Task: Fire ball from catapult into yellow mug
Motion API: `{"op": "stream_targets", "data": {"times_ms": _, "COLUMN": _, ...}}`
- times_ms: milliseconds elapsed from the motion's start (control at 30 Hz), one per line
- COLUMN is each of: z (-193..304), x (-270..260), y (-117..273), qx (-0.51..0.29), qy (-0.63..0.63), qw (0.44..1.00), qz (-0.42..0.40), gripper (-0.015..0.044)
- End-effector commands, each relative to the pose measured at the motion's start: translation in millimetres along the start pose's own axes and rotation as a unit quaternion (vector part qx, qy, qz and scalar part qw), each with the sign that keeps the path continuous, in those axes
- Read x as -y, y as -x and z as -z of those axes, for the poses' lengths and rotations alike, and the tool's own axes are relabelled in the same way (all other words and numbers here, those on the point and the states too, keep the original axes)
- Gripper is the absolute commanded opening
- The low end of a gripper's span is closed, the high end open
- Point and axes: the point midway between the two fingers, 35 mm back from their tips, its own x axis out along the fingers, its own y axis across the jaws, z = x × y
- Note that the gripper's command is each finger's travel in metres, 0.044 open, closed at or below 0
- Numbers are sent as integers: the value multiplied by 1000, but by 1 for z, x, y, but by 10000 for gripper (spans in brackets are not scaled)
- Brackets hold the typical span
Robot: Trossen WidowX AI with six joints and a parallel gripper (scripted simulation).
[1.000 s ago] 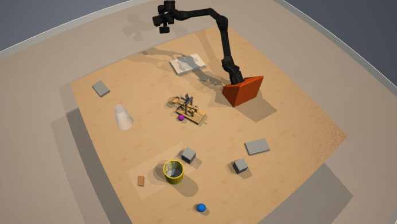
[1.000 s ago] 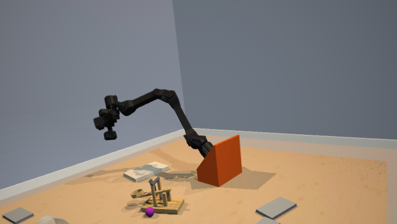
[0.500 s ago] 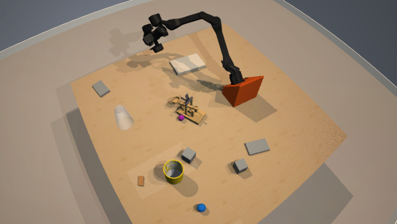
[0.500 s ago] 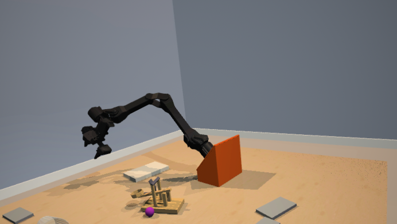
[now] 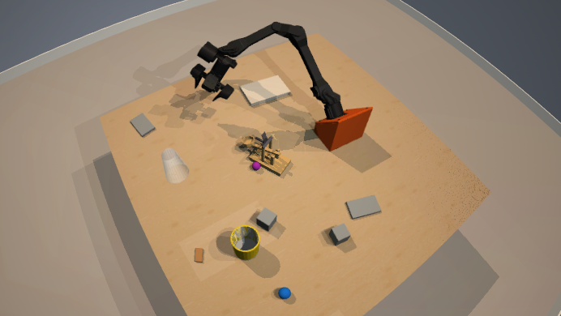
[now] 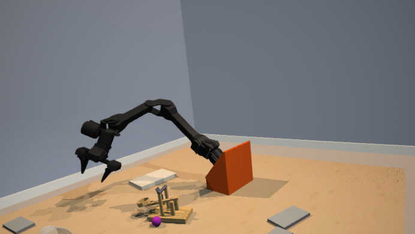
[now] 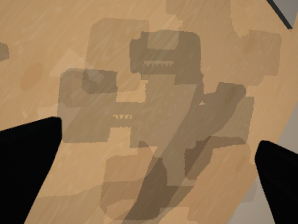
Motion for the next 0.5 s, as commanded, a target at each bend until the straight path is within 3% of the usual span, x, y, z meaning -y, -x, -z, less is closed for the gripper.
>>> {"op": "stream_targets", "data": {"times_ms": 0, "z": -46, "x": -37, "y": 5, "qx": 36, "qy": 64, "qw": 996, "qz": -43, "gripper": 440}}
{"op": "stream_targets", "data": {"times_ms": 467, "z": -135, "x": -148, "y": 48, "qx": 101, "qy": 264, "qw": 948, "qz": -146, "gripper": 440}}
